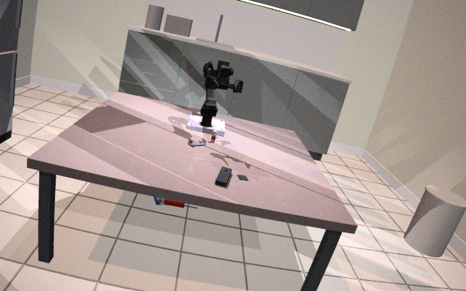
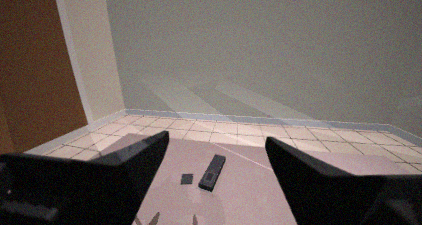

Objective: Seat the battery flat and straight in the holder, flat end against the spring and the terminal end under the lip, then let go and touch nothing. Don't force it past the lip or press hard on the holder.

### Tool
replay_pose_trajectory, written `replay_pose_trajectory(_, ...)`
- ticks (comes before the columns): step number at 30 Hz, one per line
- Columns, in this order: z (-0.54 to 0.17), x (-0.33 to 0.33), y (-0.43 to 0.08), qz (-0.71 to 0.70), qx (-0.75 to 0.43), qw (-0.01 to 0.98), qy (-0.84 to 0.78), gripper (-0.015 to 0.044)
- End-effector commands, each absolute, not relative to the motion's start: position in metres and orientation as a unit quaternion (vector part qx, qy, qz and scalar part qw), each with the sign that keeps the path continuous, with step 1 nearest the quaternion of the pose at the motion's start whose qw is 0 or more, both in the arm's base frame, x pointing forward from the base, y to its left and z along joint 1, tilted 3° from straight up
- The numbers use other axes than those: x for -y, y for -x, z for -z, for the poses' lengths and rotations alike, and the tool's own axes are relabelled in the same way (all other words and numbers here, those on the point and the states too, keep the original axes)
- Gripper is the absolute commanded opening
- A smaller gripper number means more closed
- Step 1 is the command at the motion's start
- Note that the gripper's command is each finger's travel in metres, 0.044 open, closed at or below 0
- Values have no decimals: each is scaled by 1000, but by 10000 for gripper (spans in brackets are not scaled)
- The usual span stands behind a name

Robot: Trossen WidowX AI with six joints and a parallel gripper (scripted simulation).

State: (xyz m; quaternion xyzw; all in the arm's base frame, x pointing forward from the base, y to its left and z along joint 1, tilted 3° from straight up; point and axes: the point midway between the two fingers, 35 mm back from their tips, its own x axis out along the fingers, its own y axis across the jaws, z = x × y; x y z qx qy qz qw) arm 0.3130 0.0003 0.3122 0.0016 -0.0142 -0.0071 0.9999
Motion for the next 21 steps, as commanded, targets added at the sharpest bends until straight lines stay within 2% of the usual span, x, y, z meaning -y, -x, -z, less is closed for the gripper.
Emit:
replay_pose_trajectory(1, -310, -1, -314, 6, 6, 1000, -4, 374)
replay_pose_trajectory(3, -288, -8, -321, -3, -56, 998, -21, 321)
replay_pose_trajectory(8, -207, -36, -317, -14, -302, 951, -69, 190)
replay_pose_trajectory(15, -137, -57, -247, 43, -605, 792, -69, 6)
replay_pose_trajectory(18, -131, -58, -218, 77, -681, 726, -51, 0)
replay_pose_trajectory(21, -131, -58, -215, 81, -689, 719, -48, 0)
